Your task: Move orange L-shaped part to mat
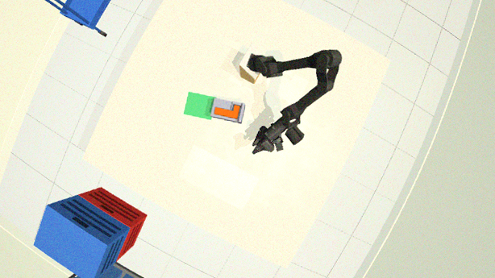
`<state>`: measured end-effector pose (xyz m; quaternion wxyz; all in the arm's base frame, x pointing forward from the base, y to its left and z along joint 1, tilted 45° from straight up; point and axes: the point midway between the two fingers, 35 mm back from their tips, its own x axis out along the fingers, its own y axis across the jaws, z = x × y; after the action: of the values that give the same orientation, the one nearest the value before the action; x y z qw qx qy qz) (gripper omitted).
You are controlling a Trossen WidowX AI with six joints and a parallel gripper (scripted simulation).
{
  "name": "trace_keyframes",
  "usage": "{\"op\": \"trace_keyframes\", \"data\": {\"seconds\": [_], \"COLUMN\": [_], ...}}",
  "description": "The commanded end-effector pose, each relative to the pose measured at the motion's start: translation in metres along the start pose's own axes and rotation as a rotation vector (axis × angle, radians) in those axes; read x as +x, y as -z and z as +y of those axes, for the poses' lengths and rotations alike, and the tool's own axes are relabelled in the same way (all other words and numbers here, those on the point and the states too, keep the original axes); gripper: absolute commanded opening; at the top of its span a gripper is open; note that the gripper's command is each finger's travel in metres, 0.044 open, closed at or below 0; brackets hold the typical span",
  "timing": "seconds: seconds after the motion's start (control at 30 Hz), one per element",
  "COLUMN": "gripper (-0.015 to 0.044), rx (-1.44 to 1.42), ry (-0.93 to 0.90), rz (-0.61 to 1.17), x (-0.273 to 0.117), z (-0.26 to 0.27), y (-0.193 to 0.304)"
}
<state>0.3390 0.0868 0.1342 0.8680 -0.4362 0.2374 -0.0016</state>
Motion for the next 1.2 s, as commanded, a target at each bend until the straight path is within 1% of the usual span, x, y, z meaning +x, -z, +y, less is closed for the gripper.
{"op": "trace_keyframes", "data": {"seconds": [0.0,0.13,0.23,0.27,0.37,0.5,0.6,0.73,0.83,0.9,1.17], "gripper": [0.0374,0.0269,0.0190,0.0180,0.0180,0.0180,0.0180,0.0180,0.0180,0.0180,0.0180], "rx": [-0.004,-0.049,-0.066,-0.060,-0.002,0.163,0.350,0.669,0.898,0.996,1.009], "ry": [-0.008,-0.122,-0.292,-0.354,-0.547,-0.803,-0.978,-1.161,-1.243,-1.268,-1.270], "rz": [0.007,0.100,0.220,0.259,0.368,0.475,0.520,0.523,0.490,0.469,0.466], "x": [0.001,0.019,0.032,0.034,0.032,0.013,-0.007,-0.035,-0.049,-0.054,-0.055], "z": [0.000,0.004,0.008,0.010,0.015,0.018,0.016,0.004,-0.012,-0.020,-0.021], "y": [0.002,0.028,0.067,0.080,0.118,0.157,0.173,0.179,0.176,0.175,0.174]}}
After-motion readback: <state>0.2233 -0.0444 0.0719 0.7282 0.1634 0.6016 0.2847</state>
